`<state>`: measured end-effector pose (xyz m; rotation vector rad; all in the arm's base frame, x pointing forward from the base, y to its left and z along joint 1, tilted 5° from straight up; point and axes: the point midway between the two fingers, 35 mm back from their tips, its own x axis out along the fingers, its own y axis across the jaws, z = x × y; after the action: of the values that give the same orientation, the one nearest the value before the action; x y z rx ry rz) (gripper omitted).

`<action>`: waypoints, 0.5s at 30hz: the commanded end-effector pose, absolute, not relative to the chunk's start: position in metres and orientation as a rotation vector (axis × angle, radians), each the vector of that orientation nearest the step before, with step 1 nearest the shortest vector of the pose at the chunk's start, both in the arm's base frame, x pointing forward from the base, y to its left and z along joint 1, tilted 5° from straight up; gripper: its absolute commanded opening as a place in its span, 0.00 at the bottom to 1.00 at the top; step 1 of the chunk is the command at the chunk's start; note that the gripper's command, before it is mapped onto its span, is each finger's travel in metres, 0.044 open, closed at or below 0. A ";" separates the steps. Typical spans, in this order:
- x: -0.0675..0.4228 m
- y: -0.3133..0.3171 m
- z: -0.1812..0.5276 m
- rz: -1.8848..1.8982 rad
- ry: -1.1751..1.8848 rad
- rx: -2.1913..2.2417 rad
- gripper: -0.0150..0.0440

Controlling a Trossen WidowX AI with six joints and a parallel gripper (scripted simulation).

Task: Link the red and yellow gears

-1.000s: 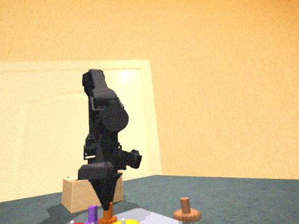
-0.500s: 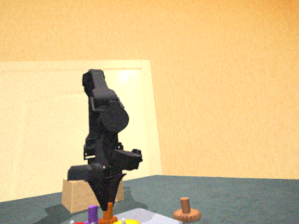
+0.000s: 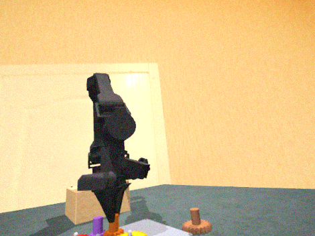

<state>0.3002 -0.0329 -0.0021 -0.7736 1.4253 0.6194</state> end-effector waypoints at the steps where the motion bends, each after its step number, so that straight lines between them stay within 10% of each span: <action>1: 0.300 -0.033 -0.003 0.699 1.403 -0.861 0.25; 15: 0.300 -0.034 -0.004 0.749 1.387 -0.913 0.25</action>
<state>0.3003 -0.0332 -0.0030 -0.9396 1.3725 0.7780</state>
